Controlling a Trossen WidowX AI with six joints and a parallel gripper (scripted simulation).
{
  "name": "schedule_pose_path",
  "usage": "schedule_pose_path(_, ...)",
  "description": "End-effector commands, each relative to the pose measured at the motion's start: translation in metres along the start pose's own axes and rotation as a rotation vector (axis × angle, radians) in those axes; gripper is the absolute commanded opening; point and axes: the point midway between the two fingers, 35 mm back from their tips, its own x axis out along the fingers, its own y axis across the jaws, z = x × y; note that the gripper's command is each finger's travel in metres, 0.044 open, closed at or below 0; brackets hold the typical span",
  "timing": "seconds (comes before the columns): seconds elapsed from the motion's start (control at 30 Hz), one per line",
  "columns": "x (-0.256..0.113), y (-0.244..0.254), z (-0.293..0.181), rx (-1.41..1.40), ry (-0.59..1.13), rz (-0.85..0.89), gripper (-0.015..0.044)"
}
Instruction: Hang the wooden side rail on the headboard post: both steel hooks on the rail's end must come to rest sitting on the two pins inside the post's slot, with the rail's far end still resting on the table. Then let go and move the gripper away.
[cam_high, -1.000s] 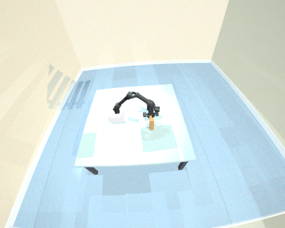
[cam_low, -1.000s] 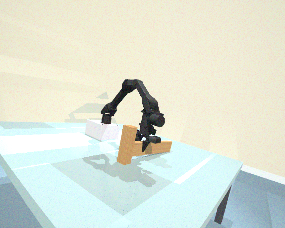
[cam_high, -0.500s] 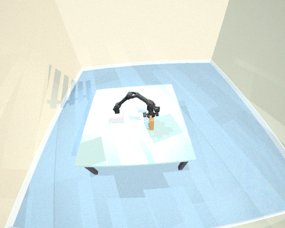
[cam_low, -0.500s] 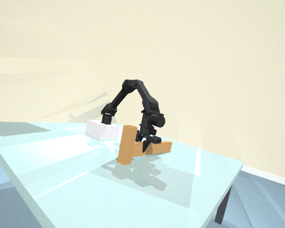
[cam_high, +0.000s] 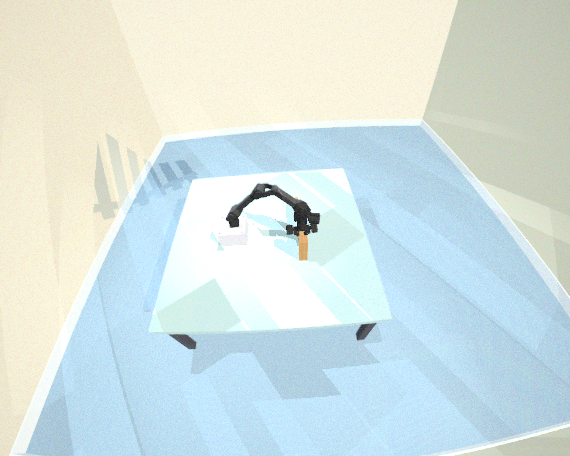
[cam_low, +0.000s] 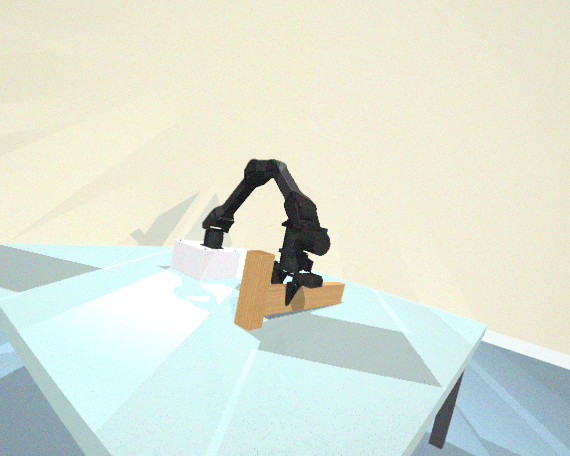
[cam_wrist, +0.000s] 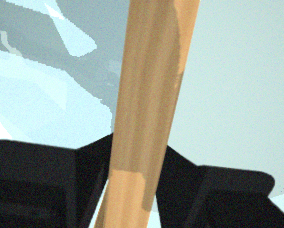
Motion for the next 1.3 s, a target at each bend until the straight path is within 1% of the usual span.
schedule_pose_path(0.0,-0.0001,-0.0009,-0.0021,0.006,0.006,-0.006,0.0)
schedule_pose_path(1.27,0.0062,-0.0009,-0.0022,0.006,0.006,-0.006,0.0)
